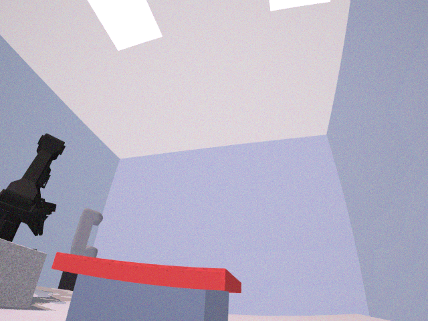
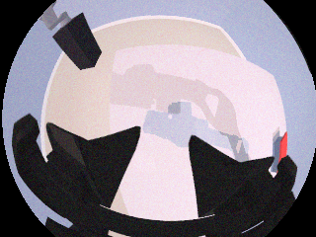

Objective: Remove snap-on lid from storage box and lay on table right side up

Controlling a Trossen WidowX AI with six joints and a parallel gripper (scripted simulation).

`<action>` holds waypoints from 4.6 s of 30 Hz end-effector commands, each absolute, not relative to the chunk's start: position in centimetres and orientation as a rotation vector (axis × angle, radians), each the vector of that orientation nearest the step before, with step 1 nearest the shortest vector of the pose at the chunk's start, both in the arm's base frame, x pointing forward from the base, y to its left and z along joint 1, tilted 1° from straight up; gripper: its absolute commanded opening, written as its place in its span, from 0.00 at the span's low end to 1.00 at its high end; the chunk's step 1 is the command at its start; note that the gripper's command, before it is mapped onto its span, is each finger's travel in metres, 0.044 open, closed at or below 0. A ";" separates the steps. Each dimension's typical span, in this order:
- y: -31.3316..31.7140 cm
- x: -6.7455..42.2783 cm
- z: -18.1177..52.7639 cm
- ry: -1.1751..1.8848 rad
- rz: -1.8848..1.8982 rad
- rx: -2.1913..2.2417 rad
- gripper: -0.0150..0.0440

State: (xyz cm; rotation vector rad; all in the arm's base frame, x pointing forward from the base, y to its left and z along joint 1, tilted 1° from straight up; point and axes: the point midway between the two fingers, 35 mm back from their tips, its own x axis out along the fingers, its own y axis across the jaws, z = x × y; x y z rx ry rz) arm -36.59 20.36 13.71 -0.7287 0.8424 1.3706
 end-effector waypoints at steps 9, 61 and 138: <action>32.5 -22.4 14.5 1.100 0.993 -0.370 0.65; 11.1 26.1 12.2 0.876 -0.230 1.277 0.65; 8.1 31.9 0.7 0.745 -0.294 1.411 0.65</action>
